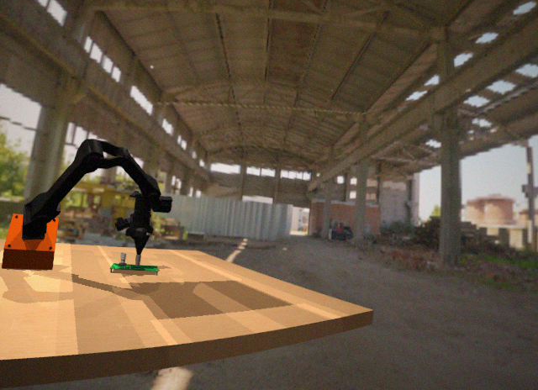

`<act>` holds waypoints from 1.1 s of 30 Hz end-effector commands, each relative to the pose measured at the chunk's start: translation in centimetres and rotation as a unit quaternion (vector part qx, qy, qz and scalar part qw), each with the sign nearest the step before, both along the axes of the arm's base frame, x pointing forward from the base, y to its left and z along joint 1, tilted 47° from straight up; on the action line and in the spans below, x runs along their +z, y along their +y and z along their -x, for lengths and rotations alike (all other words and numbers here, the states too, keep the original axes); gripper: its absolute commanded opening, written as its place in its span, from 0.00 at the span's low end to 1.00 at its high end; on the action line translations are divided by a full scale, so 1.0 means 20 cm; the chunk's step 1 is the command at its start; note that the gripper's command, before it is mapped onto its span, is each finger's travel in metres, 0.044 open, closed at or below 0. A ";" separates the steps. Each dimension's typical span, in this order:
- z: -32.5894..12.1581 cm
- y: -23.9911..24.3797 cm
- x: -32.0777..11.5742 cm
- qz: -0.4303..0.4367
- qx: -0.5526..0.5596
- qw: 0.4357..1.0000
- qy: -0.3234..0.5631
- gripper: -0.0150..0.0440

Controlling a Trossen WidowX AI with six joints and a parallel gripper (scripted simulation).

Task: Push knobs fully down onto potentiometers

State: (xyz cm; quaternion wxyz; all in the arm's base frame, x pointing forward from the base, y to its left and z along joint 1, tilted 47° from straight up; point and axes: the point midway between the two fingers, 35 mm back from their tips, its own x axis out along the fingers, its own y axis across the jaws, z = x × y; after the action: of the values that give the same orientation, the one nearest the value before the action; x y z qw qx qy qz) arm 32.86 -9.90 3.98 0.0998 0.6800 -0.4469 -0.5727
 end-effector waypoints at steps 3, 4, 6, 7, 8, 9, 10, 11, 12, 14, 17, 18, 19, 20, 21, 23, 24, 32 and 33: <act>0.00 -0.03 -0.01 0.004 -0.015 1.000 0.001 0.25; 0.00 -0.03 -0.01 0.004 -0.015 1.000 0.001 0.25; 0.00 -0.02 0.00 0.004 -0.015 1.000 0.001 0.25; -0.01 -0.01 0.01 0.004 -0.015 1.000 0.001 0.25; -0.01 0.00 0.01 0.004 -0.015 1.000 0.001 0.25; -0.01 0.00 0.02 0.004 -0.015 1.000 0.001 0.25; -0.01 0.01 0.02 0.004 -0.015 1.000 0.001 0.25; -0.01 0.01 0.03 0.004 -0.015 1.000 0.001 0.25; -0.01 0.02 0.03 0.004 -0.015 1.000 0.001 0.25; -0.01 0.03 0.05 0.004 -0.015 1.000 0.001 0.25; -0.01 0.05 0.06 0.004 -0.015 1.000 0.001 0.25; -0.01 0.05 0.07 0.004 -0.015 1.000 0.001 0.25; -0.01 0.06 0.07 0.004 -0.015 1.000 0.001 0.25; -0.01 0.06 0.08 0.004 -0.015 1.000 0.001 0.25; -0.01 0.07 0.08 0.004 -0.015 1.000 0.001 0.25; -0.01 0.05 0.06 0.004 -0.013 1.000 0.005 0.34; -0.01 0.05 0.06 0.004 -0.013 1.000 0.005 0.39; 0.07 0.11 0.05 0.002 -0.020 1.000 0.000 0.74; 0.13 0.14 0.04 0.001 -0.024 1.000 -0.003 0.79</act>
State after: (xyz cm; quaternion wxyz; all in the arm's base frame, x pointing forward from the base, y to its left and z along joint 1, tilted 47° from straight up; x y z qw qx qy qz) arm 32.44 -8.51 5.18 0.0913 0.6731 -0.4631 -0.5693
